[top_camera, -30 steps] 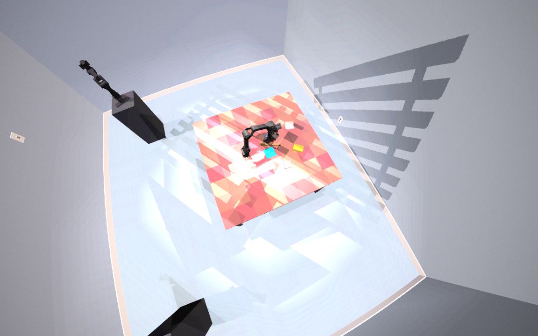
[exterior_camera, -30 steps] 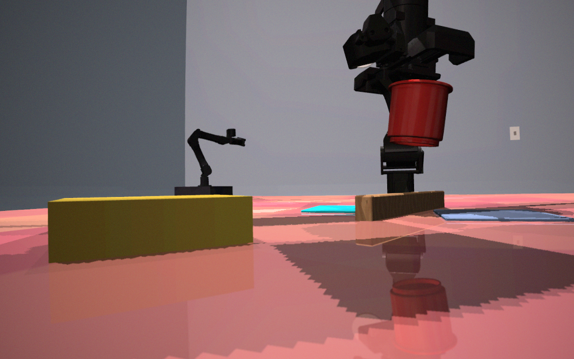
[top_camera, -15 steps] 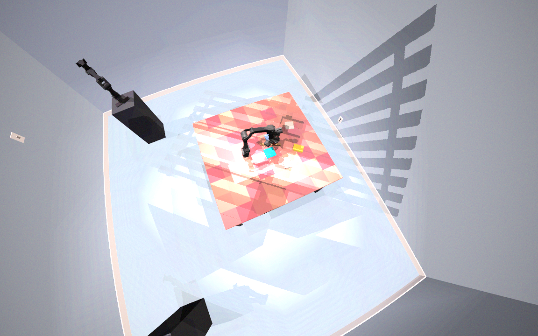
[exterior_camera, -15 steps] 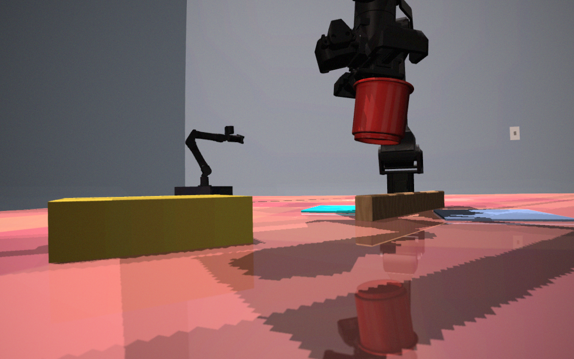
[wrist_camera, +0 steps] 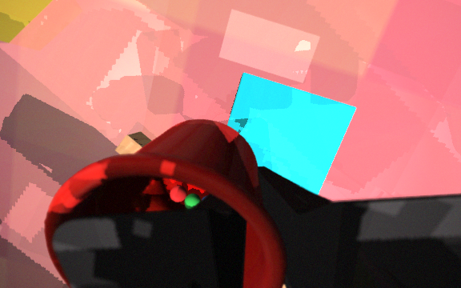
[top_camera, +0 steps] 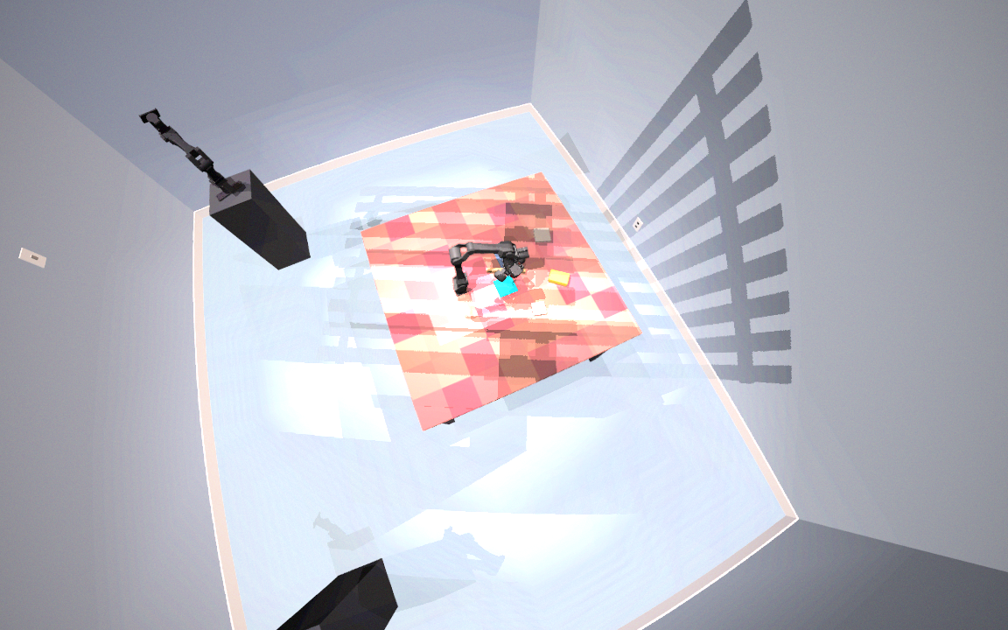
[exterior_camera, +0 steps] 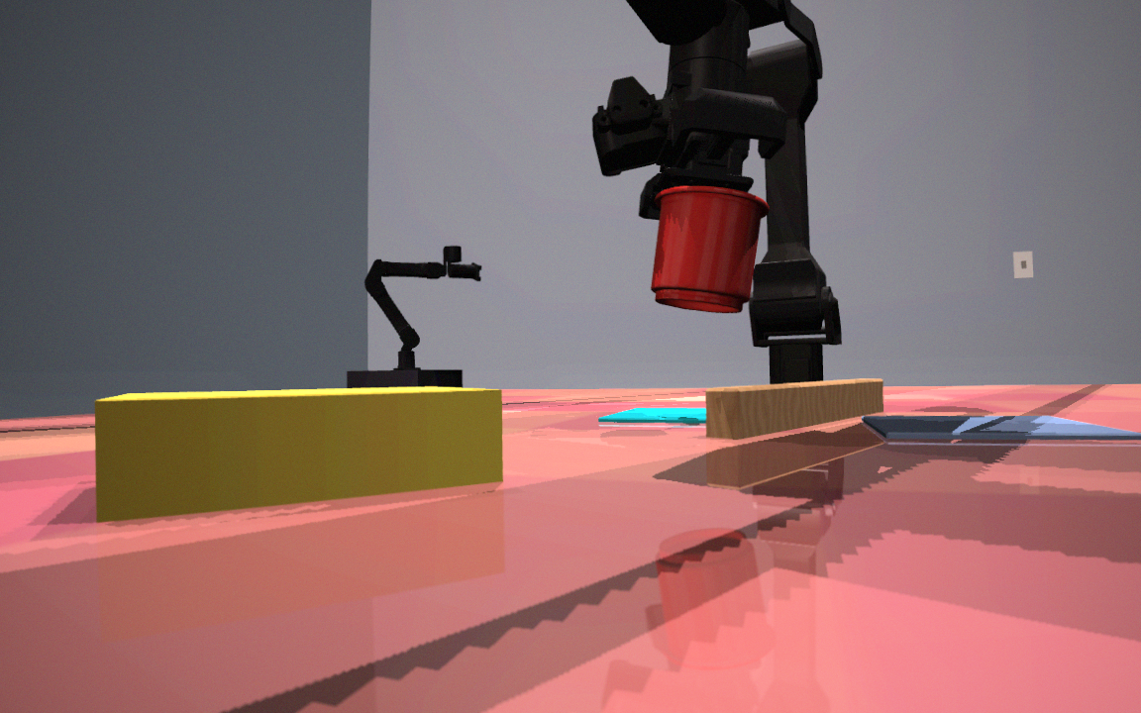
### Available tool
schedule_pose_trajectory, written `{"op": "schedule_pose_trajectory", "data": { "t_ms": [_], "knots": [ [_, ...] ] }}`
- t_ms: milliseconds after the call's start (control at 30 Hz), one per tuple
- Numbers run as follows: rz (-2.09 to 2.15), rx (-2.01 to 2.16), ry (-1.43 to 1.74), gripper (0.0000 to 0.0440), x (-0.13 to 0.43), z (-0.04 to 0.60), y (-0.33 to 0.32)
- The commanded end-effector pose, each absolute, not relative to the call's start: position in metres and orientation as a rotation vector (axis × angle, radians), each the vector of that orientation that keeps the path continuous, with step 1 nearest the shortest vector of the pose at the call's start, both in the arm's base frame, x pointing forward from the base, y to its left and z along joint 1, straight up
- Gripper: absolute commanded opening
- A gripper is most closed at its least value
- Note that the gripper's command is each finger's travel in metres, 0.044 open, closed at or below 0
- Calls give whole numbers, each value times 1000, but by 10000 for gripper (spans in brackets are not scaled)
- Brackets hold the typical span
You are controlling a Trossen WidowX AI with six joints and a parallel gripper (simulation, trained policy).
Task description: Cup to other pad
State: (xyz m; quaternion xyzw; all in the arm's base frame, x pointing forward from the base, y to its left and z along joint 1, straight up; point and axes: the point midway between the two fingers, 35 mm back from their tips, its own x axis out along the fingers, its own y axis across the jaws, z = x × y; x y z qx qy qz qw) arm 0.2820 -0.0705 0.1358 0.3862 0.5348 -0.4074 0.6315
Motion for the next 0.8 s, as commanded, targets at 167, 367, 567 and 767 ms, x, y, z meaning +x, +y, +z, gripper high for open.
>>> {"op": "schedule_pose_trajectory", "data": {
  "t_ms": [167, 367, 567, 767],
  "knots": [
    [-962, 903, 1197, 0, 273, 119, -83],
    [-976, 916, 1190, 0, 266, 105, -86],
    [-988, 926, 1189, 0, 258, 90, -86],
    [-1006, 934, 1195, 4, 248, 75, -86]
  ]
}}
